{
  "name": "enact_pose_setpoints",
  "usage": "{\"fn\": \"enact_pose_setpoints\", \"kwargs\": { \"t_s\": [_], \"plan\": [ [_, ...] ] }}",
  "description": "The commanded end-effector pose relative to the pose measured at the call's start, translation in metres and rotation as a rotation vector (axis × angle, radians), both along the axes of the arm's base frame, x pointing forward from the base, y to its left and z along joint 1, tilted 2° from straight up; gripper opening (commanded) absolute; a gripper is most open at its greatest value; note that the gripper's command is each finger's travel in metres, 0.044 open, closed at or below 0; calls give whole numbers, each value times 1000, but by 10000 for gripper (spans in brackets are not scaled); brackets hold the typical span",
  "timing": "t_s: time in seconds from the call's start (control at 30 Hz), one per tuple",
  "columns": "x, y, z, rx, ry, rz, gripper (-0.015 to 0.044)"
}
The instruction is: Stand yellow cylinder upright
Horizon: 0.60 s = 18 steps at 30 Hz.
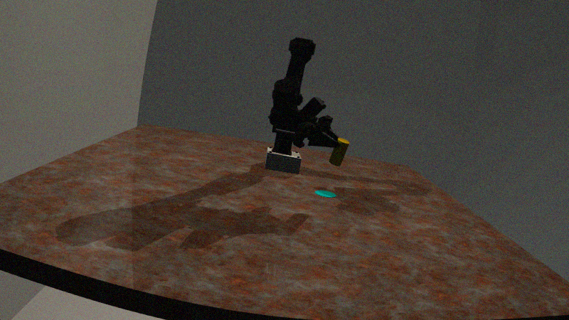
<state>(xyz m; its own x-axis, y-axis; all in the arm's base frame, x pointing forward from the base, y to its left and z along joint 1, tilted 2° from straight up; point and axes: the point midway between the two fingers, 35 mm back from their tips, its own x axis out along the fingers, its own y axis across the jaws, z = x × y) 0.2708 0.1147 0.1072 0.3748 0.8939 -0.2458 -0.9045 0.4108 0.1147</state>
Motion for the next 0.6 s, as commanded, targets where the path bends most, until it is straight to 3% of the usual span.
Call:
{"fn": "enact_pose_setpoints", "kwargs": {
  "t_s": [0.0, 0.57],
  "plan": [
    [-3, -2, 2, 19, -15, 6, 105],
    [-18, -7, 6, 75, -80, 33, 105]
  ]
}}
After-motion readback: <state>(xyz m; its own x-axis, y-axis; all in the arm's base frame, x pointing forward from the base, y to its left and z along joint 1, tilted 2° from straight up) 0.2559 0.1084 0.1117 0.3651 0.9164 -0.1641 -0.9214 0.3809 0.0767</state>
